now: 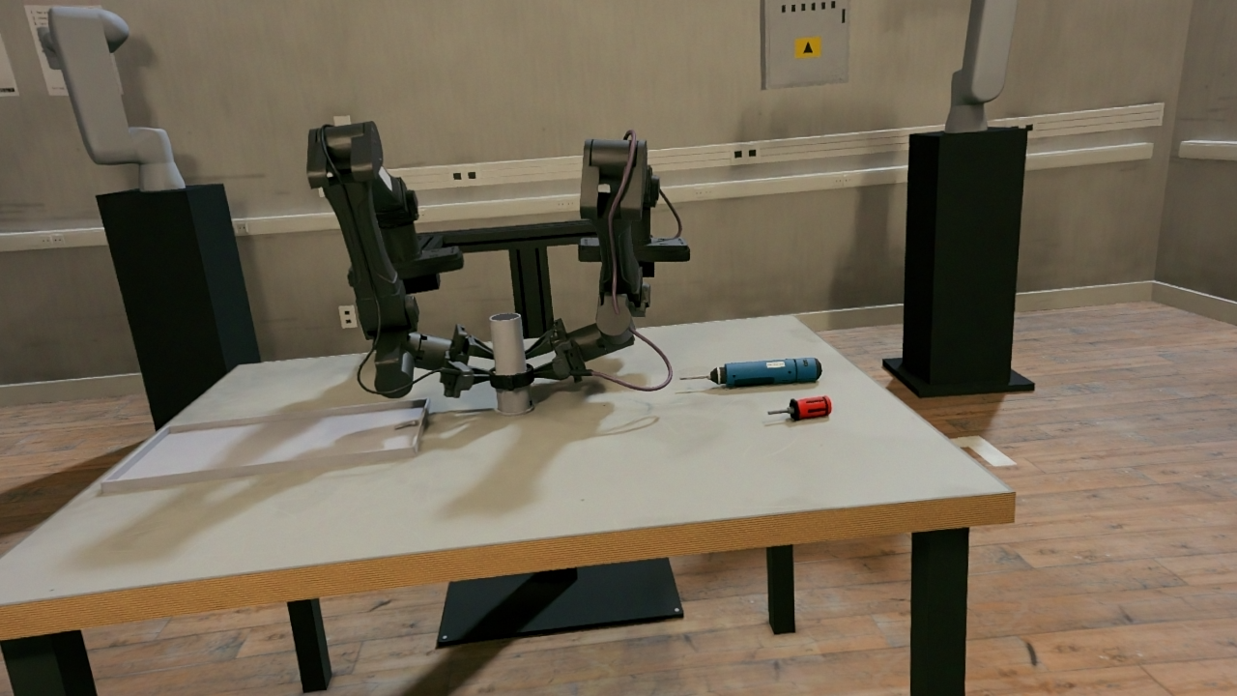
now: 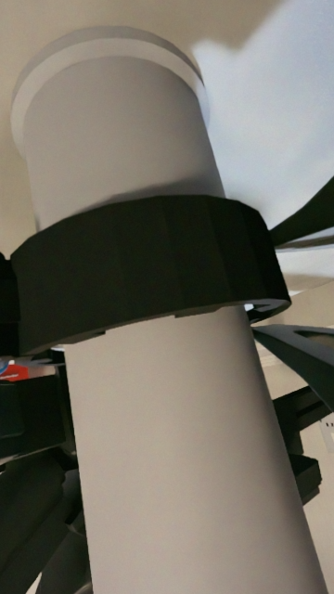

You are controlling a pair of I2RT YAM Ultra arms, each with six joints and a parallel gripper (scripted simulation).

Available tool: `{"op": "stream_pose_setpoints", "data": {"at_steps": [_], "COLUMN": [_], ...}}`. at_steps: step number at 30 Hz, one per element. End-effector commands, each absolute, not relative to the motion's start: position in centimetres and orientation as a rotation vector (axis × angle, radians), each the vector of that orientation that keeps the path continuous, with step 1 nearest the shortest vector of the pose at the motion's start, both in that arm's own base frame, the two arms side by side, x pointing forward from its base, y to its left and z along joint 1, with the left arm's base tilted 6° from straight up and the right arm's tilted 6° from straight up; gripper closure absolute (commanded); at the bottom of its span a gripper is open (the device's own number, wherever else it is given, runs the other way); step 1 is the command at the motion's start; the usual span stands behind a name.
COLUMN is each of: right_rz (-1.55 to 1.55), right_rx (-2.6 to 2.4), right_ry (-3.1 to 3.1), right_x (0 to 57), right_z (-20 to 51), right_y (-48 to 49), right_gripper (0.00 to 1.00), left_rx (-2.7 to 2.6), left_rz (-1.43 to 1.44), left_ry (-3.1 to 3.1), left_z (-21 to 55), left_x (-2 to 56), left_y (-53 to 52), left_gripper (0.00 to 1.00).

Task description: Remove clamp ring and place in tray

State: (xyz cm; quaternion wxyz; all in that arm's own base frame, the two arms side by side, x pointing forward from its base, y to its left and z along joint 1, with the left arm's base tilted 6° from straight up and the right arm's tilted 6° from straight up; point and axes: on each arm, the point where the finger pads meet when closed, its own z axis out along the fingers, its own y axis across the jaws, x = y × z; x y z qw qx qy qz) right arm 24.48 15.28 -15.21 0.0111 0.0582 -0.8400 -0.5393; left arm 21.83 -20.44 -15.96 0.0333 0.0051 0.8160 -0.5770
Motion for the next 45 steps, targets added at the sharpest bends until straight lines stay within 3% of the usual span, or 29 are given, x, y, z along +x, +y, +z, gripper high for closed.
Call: {"op": "stream_pose_setpoints", "data": {"at_steps": [1,45], "right_rz": [-1.728,-1.713], "right_rx": [0.201,0.205], "right_ry": [-2.625,-2.625], "right_x": [25.72,25.39], "right_z": [-14.82,-15.16], "right_y": [15.38,15.43], "right_gripper": [0.70,0.74], "left_rx": [0.034,0.039], "left_rz": [-1.808,-1.808], "left_ry": [2.506,2.502], "left_z": [-14.98,-14.80], "left_x": [20.72,20.87], "left_y": [-20.49,-20.51], "left_gripper": [0.70,0.74]}}
